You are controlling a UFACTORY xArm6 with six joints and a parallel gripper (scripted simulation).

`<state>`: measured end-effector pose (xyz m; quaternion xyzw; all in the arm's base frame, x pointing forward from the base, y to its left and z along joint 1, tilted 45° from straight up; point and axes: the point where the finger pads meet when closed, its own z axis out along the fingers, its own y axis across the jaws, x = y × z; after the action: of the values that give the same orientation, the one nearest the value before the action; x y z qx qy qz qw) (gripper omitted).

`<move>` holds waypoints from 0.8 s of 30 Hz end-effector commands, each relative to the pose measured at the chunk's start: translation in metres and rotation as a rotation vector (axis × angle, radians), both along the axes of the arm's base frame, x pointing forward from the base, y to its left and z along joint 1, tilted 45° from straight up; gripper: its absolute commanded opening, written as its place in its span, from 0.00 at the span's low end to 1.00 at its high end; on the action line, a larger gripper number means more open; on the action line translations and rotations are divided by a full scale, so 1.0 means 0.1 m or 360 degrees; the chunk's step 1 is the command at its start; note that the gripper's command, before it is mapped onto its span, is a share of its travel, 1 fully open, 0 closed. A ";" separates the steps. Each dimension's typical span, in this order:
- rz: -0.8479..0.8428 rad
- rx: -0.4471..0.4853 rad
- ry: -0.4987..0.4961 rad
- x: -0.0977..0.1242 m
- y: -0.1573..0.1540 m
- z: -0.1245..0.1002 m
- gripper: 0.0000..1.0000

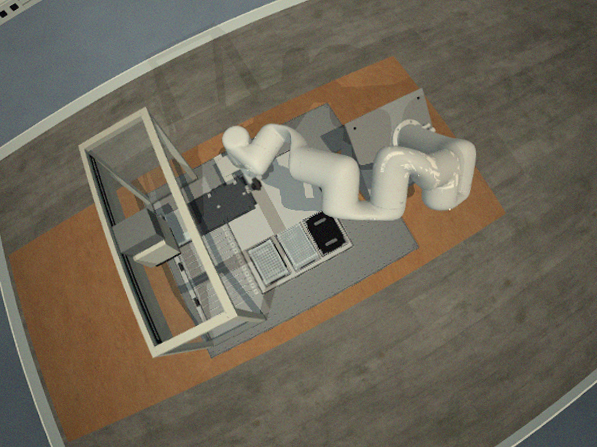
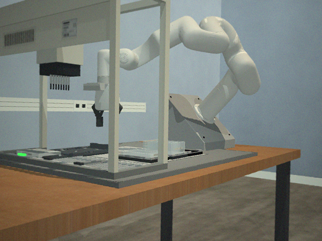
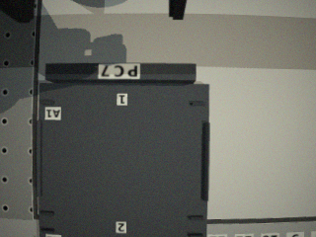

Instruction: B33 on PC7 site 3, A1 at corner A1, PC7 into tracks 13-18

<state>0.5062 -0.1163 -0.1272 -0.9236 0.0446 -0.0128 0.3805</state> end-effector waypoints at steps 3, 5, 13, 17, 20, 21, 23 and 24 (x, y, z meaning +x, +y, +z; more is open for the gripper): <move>-0.0003 -0.0004 -0.0006 0.01 -0.08 0.07 0.82; -0.0003 -0.0004 -0.0006 0.01 -0.10 0.10 0.82; -0.0003 -0.0004 -0.0006 0.00 -0.17 0.17 0.82; -0.0003 -0.0004 -0.0006 0.00 -0.22 0.22 0.82; -0.0003 -0.0004 -0.0006 -0.01 -0.25 0.25 0.82; -0.0003 -0.0004 -0.0006 -0.01 -0.26 0.26 0.82; -0.0003 -0.0004 -0.0006 -0.01 -0.29 0.29 0.82; -0.0003 -0.0004 -0.0006 -0.01 -0.30 0.30 0.82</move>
<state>0.5041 -0.1420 -0.1011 -0.9236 0.0446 -0.0129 0.3805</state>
